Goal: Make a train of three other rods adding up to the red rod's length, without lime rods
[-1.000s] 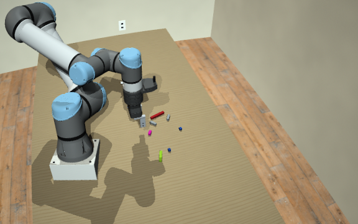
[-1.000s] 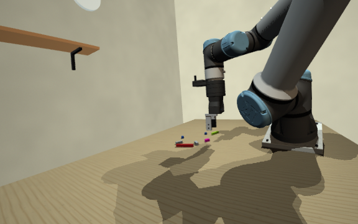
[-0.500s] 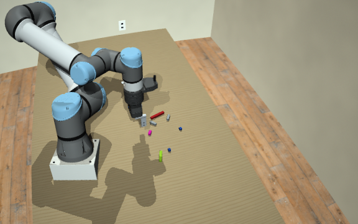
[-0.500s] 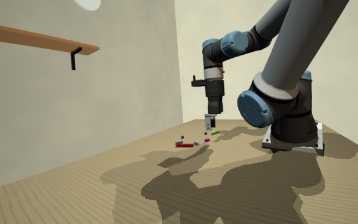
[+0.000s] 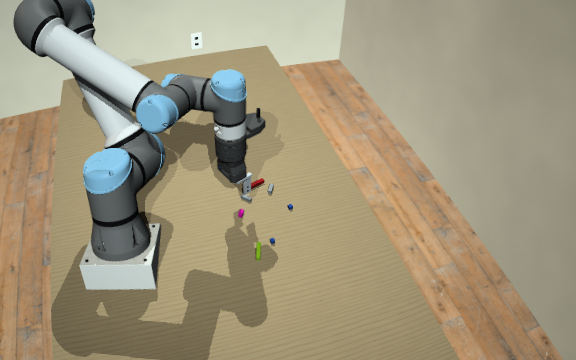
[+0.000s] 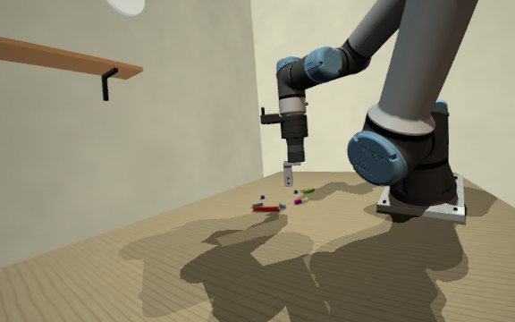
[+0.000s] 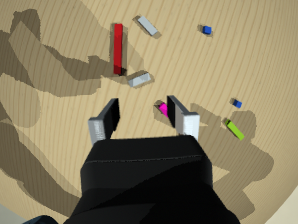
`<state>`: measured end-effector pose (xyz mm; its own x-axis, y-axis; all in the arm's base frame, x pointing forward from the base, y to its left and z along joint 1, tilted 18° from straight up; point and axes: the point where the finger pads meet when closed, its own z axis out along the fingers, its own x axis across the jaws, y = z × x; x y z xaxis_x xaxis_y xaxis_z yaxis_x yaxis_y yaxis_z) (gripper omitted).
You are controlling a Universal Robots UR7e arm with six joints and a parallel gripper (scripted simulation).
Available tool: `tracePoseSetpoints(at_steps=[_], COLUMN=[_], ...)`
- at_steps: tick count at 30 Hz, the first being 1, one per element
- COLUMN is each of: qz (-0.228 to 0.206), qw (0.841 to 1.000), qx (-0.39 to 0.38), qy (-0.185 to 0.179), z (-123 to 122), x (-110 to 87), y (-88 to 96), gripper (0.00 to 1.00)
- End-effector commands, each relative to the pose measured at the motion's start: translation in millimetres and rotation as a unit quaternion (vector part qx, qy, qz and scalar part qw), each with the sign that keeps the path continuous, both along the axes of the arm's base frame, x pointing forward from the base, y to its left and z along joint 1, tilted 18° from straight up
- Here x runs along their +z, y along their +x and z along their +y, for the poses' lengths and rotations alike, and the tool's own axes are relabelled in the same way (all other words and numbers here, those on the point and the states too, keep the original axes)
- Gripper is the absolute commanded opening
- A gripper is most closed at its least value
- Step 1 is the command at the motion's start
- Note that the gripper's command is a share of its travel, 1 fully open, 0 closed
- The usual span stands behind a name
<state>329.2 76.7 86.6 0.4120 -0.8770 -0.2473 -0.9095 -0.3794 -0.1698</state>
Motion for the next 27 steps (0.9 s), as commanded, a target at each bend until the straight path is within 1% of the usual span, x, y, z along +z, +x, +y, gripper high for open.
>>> tracePoseSetpoints(at_steps=[1, 3, 5, 11, 27], qz=[-0.028, -0.028, -0.042, -0.06, -0.061], qw=[0.996, 0.996, 0.991, 0.981, 0.981], qx=[0.079, 0.079, 0.124, 0.183, 0.185], qy=[-0.006, -0.006, -0.009, -0.012, -0.012], z=[7.9, 7.9, 14.0, 22.9, 23.0], x=[4.3, 4.3, 5.1, 5.2, 4.5], y=[18.2, 18.2, 27.9, 40.6, 40.3], gripper=[1.0, 1.0, 1.0, 1.0, 1.0])
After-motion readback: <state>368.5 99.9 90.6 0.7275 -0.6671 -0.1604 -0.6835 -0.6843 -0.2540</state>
